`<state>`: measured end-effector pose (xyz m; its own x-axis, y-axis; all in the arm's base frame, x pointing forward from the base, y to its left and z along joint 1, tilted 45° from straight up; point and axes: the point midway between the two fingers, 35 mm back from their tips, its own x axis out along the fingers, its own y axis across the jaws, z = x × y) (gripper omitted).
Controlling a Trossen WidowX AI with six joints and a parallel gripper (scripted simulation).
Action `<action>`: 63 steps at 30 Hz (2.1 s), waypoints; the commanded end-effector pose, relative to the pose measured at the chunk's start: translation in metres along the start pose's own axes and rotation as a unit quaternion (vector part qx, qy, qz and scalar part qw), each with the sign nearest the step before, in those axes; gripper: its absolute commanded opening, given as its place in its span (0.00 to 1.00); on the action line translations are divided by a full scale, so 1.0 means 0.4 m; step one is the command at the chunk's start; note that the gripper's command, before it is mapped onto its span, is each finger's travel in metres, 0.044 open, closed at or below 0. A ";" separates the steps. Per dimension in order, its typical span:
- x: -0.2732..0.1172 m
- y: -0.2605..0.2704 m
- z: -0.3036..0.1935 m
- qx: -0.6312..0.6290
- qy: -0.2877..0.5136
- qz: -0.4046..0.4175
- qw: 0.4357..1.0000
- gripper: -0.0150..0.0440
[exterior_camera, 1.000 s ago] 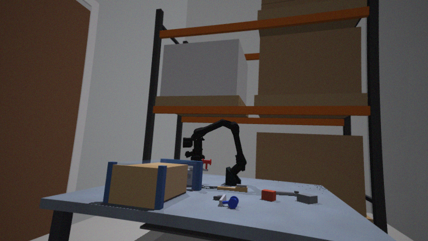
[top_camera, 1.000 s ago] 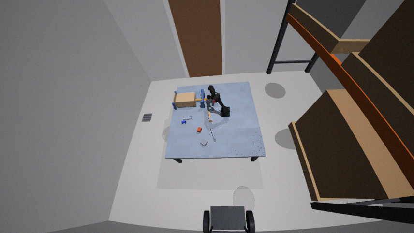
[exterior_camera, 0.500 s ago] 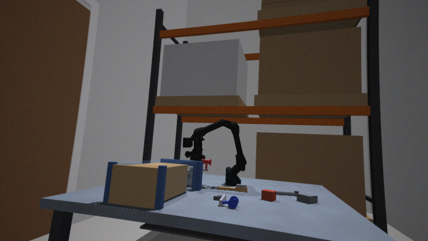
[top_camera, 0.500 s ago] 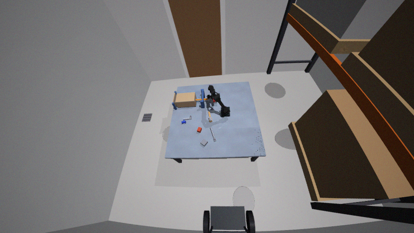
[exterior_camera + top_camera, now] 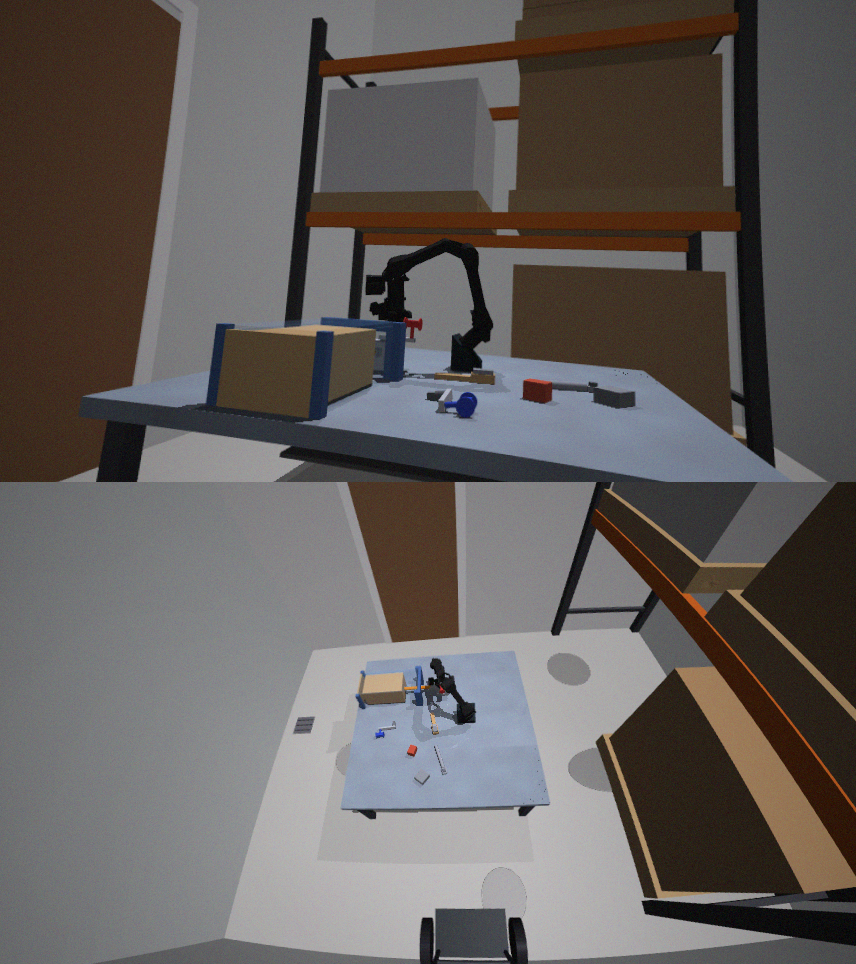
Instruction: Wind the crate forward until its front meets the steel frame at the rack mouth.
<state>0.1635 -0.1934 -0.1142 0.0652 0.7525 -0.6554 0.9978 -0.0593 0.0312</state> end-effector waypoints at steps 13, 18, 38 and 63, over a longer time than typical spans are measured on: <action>0.010 0.000 0.001 -0.010 0.001 -0.003 1.000 0.25; 0.010 0.000 0.001 -0.008 0.001 -0.003 1.000 0.25; 0.010 0.009 0.001 0.033 0.001 0.001 0.999 0.25; 0.009 -0.005 0.001 -0.039 0.001 -0.006 0.999 0.25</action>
<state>0.1627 -0.1934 -0.1139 0.0571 0.7521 -0.6565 0.9973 -0.0125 0.0723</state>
